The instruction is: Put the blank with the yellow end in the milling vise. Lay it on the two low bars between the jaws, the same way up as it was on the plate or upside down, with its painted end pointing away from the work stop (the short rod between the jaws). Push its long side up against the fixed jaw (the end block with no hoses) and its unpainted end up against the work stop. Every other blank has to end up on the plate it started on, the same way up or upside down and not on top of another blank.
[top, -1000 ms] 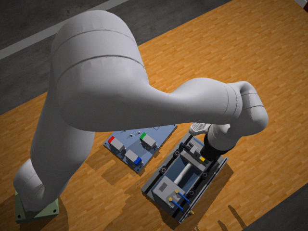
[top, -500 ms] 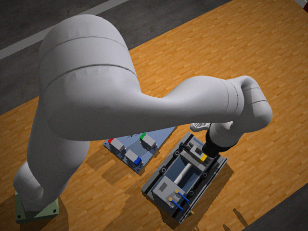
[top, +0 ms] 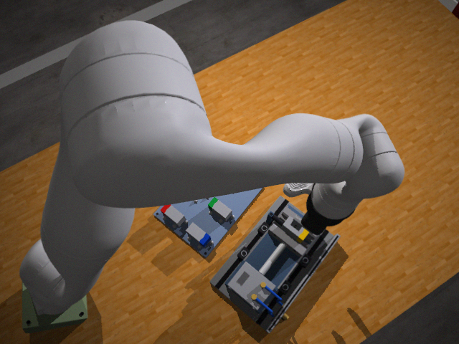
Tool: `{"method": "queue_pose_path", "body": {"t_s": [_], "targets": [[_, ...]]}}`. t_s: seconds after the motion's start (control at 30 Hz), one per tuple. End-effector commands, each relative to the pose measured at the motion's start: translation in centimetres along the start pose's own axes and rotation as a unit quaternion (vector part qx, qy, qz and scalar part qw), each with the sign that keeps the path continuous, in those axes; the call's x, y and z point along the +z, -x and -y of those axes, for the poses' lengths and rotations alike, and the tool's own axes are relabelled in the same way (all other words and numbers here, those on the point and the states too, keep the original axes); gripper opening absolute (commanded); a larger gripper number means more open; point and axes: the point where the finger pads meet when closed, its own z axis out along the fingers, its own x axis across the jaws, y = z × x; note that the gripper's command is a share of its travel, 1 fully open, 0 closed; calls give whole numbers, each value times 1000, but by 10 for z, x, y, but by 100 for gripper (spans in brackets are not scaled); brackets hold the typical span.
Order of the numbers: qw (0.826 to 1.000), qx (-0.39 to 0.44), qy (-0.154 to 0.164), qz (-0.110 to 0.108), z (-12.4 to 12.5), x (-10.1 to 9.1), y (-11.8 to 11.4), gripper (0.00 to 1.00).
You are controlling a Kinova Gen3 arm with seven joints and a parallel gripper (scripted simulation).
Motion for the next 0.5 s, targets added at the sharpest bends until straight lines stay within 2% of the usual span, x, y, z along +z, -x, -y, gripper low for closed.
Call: {"method": "queue_pose_path", "body": {"t_s": [0.0,0.47], "targets": [[1000,0,0,0,0,1,1,100],[1000,0,0,0,-1,5,1,100]]}}
